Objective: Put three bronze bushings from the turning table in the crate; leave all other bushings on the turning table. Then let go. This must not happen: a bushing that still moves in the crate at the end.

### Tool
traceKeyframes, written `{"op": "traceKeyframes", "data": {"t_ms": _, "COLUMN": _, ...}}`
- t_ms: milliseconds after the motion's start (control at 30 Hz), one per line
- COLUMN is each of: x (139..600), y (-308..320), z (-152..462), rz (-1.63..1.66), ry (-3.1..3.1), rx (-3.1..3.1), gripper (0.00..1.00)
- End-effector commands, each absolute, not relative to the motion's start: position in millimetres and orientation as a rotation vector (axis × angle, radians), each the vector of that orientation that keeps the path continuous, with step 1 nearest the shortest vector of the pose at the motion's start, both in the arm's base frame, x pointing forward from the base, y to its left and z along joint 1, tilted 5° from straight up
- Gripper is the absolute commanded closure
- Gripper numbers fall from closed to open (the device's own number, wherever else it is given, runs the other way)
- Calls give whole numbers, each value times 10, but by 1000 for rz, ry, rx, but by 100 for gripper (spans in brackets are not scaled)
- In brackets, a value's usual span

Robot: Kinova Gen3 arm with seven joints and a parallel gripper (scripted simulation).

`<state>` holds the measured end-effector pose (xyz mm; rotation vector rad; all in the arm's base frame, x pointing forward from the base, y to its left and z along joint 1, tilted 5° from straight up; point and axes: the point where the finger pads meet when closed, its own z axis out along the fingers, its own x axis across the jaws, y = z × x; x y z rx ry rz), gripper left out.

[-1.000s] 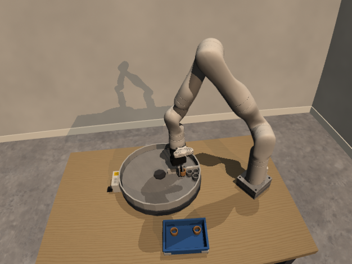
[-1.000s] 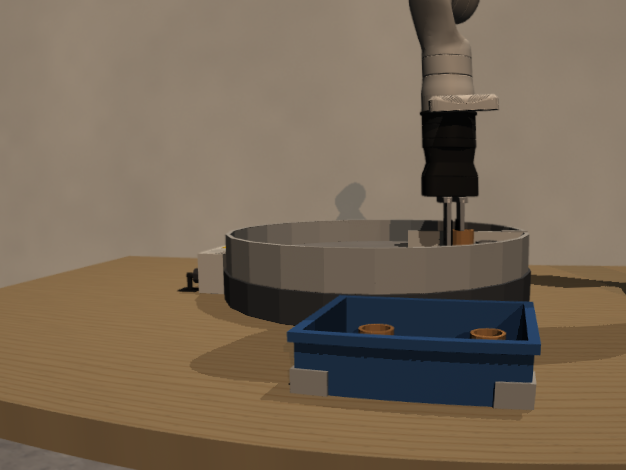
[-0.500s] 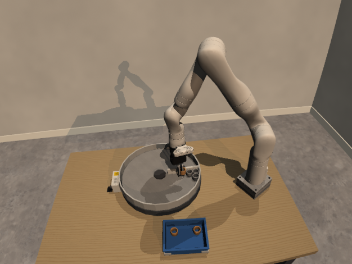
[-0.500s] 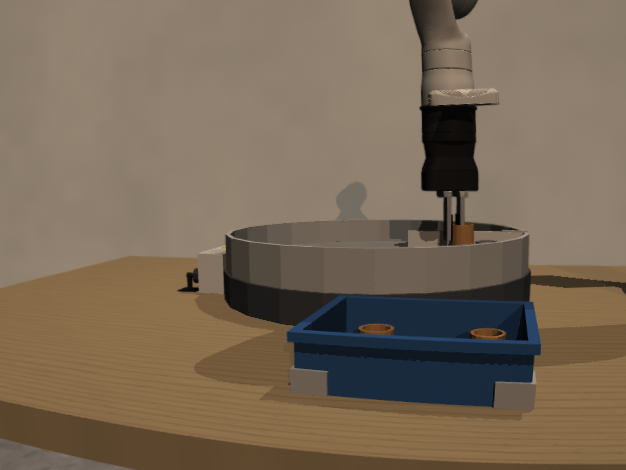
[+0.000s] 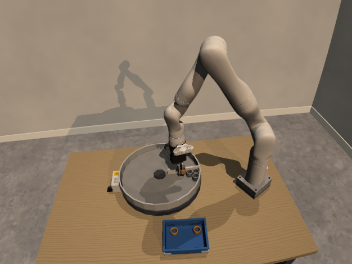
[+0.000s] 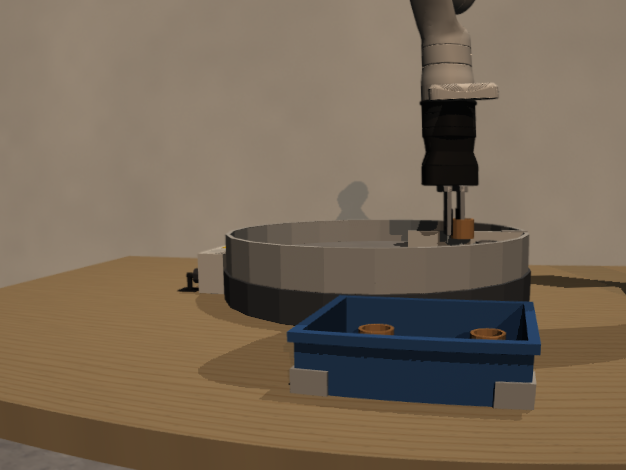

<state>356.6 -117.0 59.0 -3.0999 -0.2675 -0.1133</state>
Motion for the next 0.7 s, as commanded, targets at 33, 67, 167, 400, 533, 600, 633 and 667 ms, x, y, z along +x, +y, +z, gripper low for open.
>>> {"op": "traceKeyframes", "data": {"t_ms": 33, "x": 3572, "y": -1172, "z": 598, "rz": -117, "ry": -268, "rx": -3101, "gripper": 100}}
{"op": "traceKeyframes", "data": {"t_ms": 67, "x": 3572, "y": -1172, "z": 598, "rz": -117, "ry": -268, "rx": -3101, "gripper": 100}}
{"op": "traceKeyframes", "data": {"t_ms": 167, "x": 3570, "y": -1173, "z": 627, "rz": -117, "ry": -268, "rx": -3100, "gripper": 100}}
{"op": "traceKeyframes", "data": {"t_ms": 400, "x": 3566, "y": -1174, "z": 672, "rz": -117, "ry": -268, "rx": -3100, "gripper": 100}}
{"op": "traceKeyframes", "data": {"t_ms": 533, "x": 3566, "y": -1174, "z": 672, "rz": -117, "ry": -268, "rx": -3100, "gripper": 100}}
{"op": "traceKeyframes", "data": {"t_ms": 600, "x": 3566, "y": -1174, "z": 672, "rz": -117, "ry": -268, "rx": -3100, "gripper": 100}}
{"op": "traceKeyframes", "data": {"t_ms": 633, "x": 3566, "y": -1174, "z": 672, "rz": -117, "ry": -268, "rx": -3100, "gripper": 100}}
{"op": "traceKeyframes", "data": {"t_ms": 667, "x": 3566, "y": -1174, "z": 672, "rz": -117, "ry": -268, "rx": -3100, "gripper": 100}}
